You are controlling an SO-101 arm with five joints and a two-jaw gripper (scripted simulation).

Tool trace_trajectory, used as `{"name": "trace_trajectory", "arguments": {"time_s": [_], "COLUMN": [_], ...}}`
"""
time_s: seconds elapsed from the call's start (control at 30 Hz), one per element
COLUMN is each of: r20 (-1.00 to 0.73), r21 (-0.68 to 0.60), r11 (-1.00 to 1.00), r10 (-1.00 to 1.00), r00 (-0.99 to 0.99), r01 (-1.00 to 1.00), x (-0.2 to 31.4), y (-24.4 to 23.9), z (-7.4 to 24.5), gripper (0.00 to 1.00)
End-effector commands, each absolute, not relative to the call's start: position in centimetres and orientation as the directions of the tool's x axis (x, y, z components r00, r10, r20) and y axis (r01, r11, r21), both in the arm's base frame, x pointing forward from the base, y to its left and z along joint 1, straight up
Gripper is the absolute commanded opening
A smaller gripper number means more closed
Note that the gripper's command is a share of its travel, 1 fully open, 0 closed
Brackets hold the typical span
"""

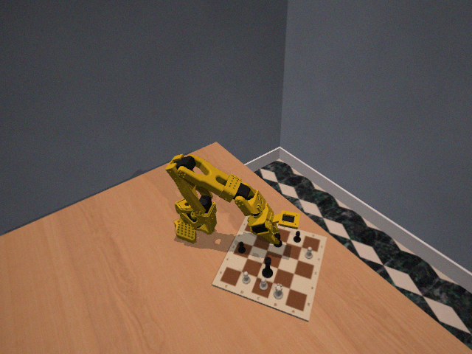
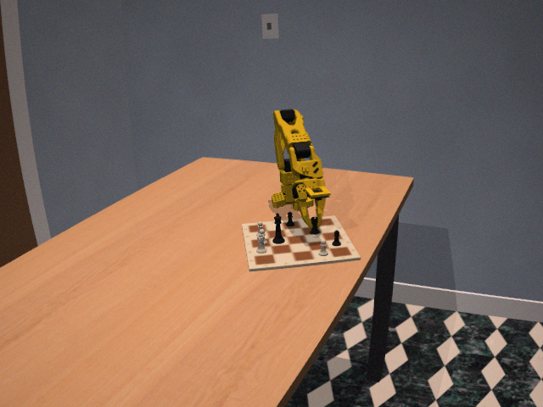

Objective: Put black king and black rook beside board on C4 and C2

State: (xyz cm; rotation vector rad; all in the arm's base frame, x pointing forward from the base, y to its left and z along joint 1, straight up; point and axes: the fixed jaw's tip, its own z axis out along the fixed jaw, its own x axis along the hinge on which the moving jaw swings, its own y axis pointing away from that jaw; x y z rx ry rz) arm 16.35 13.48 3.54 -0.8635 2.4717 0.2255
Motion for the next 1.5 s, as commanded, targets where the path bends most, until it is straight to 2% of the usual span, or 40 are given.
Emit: {"name": "trace_trajectory", "arguments": {"time_s": [0.0, 1.47], "r20": [-0.519, -0.518], "r21": [-0.005, -0.005], "r11": [0.785, 0.785], "r10": [-0.531, -0.532], "r00": [-0.669, -0.670], "r01": [-0.619, -0.620], "x": [16.4, 15.9], "y": [13.7, 13.3], "z": [3.7, 1.9], "gripper": [0.00, 0.01]}}
